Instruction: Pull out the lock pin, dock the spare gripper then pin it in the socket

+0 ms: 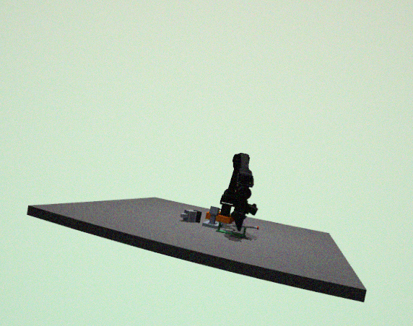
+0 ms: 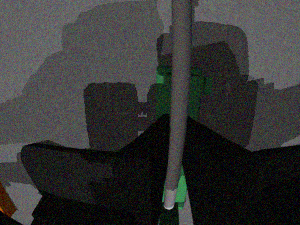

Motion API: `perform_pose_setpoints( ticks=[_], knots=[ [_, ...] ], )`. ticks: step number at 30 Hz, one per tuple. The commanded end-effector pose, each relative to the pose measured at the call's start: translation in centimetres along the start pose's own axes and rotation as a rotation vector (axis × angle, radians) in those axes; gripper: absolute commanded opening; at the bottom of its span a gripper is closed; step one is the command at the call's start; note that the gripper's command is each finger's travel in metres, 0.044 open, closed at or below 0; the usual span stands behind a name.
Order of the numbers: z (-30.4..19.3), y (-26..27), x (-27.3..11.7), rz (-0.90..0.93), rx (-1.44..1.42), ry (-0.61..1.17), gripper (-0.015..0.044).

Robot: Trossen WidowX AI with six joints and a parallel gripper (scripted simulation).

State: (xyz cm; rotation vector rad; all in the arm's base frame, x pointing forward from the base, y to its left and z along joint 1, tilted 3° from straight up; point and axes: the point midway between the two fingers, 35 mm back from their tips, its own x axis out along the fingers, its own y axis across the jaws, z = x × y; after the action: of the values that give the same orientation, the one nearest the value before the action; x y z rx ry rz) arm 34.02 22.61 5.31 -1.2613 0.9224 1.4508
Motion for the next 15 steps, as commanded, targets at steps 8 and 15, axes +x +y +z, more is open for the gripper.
perform_pose_setpoints(
  ticks=[8, 15],
  knots=[
    [0.2, 0.2, -2.0, 0.011, 0.002, 0.003, 0.0],
    [0.2, 0.3, -2.4, 0.018, 0.004, 0.005, 0.0]
  ],
)
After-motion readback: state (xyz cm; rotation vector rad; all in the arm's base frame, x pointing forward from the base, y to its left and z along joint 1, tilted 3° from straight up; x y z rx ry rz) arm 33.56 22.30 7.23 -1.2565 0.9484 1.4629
